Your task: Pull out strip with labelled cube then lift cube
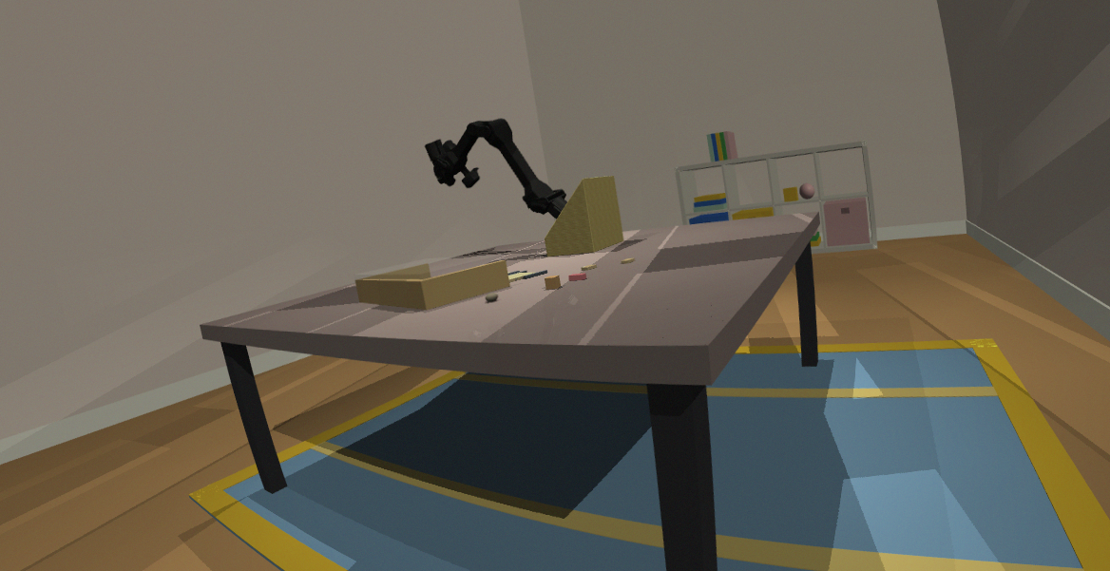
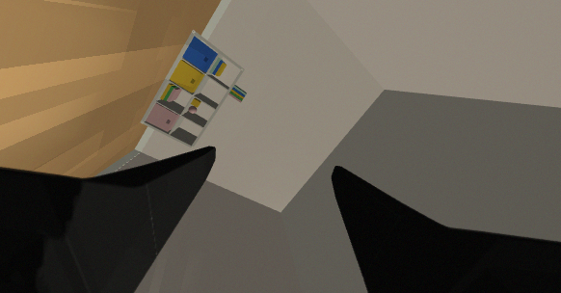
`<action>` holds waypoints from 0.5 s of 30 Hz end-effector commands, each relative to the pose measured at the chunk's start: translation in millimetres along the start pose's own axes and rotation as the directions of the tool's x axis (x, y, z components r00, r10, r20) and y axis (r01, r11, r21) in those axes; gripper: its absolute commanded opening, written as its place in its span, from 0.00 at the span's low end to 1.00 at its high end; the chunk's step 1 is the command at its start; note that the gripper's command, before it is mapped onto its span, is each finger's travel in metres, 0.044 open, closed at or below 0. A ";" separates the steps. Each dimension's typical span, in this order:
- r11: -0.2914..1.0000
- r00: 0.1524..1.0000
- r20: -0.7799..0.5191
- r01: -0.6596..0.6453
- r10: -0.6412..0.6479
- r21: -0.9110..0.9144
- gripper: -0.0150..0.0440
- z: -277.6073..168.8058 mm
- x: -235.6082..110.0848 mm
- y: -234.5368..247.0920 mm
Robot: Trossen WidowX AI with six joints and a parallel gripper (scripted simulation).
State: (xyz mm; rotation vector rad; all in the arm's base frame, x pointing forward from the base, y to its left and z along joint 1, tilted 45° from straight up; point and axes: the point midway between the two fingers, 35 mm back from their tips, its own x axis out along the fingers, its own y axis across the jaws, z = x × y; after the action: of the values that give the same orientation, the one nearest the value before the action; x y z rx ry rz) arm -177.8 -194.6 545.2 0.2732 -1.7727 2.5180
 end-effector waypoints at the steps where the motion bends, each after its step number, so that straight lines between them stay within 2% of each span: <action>1: 0.997 0.985 0.162 -0.067 0.061 0.035 0.93 38.2 -30.0 29.5; 8: 0.967 0.863 0.474 -0.242 0.176 0.082 0.93 94.9 -119.1 78.6; 15: 0.902 0.640 0.721 -0.429 0.268 0.046 0.93 115.8 -230.7 114.9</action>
State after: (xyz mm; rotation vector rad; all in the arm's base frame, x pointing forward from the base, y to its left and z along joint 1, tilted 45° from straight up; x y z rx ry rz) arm 9.2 -323.4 453.6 1.0310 -1.8724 3.1085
